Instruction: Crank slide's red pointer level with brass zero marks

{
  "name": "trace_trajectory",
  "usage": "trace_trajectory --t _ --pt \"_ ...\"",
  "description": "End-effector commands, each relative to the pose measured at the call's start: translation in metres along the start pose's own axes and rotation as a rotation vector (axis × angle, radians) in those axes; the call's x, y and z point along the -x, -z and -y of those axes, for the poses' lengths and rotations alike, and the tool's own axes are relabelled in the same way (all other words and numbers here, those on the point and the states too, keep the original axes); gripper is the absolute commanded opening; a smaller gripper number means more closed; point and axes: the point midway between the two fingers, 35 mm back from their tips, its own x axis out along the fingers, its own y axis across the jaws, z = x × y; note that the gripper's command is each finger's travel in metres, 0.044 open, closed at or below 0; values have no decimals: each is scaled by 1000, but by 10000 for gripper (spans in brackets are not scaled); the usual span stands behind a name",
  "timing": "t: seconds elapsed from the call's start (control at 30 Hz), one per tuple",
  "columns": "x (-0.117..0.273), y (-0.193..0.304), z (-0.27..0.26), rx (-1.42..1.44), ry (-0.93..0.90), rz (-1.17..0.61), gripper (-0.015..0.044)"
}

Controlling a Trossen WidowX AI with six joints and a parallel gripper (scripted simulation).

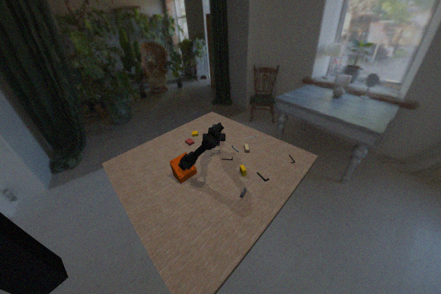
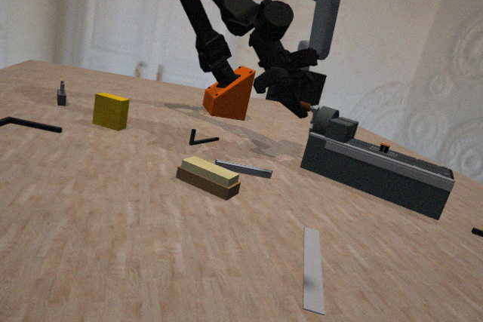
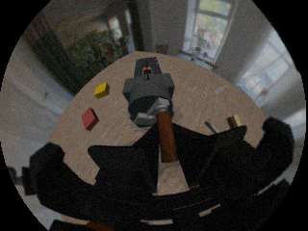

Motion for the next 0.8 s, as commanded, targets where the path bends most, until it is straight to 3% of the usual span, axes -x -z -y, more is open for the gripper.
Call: trace_trajectory --t 0.0,0.77 --pt "3 -2 -6 7 -10 8 0" --pt "4 -3 -18 7 -10 8 0"
